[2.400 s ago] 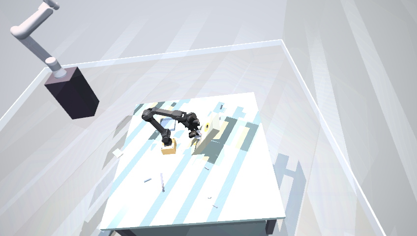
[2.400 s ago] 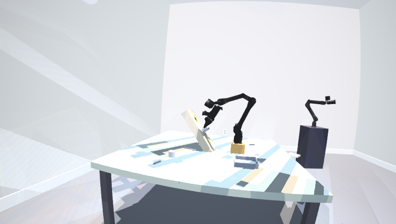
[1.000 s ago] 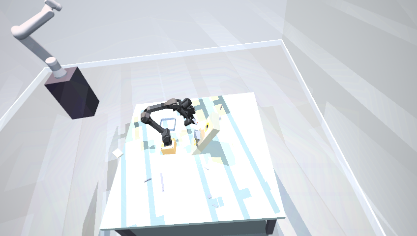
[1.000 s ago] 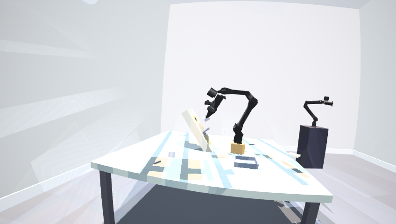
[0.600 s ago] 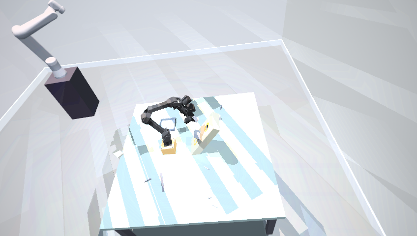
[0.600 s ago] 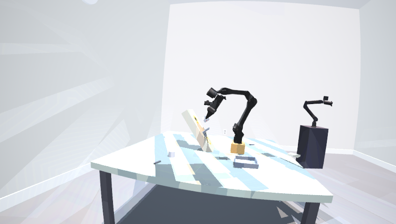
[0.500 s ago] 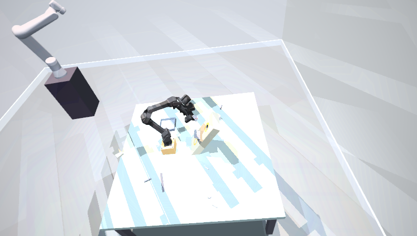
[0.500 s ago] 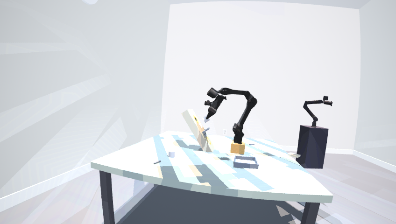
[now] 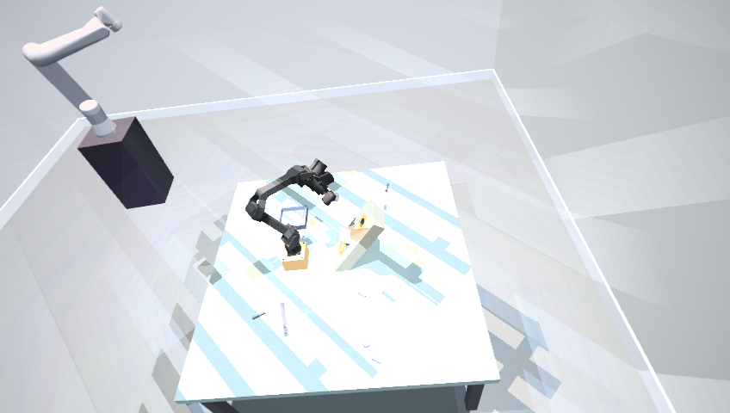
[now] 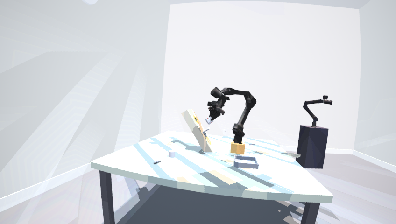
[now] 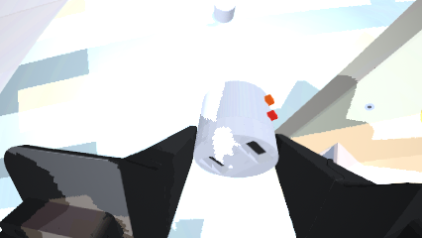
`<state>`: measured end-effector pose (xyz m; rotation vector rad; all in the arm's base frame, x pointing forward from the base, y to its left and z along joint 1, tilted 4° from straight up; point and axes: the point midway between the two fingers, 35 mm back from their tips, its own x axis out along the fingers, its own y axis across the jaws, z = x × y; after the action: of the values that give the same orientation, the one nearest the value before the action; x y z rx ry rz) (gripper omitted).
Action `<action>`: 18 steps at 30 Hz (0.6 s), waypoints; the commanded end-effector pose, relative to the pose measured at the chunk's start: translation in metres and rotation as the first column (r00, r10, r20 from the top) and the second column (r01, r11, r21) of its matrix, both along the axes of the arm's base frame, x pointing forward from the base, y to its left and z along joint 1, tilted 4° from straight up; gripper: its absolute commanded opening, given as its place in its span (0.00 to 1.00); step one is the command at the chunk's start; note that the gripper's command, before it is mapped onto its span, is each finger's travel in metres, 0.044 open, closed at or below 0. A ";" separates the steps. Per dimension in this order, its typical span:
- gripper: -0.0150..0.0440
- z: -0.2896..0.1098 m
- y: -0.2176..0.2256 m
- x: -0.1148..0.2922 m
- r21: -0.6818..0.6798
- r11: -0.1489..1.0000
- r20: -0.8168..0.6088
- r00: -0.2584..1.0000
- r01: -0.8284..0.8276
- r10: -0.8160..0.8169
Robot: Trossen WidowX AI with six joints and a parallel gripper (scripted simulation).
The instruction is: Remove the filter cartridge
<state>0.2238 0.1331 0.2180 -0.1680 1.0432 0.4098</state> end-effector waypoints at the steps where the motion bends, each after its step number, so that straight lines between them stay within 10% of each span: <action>1: 0.25 0.002 0.017 -0.011 0.006 0.994 0.011 0.994 -0.105 0.105; 18: 0.25 0.006 0.077 -0.073 0.014 0.851 0.046 0.850 -0.526 0.525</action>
<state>0.1627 0.2013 0.2227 -0.4078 0.9654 0.8416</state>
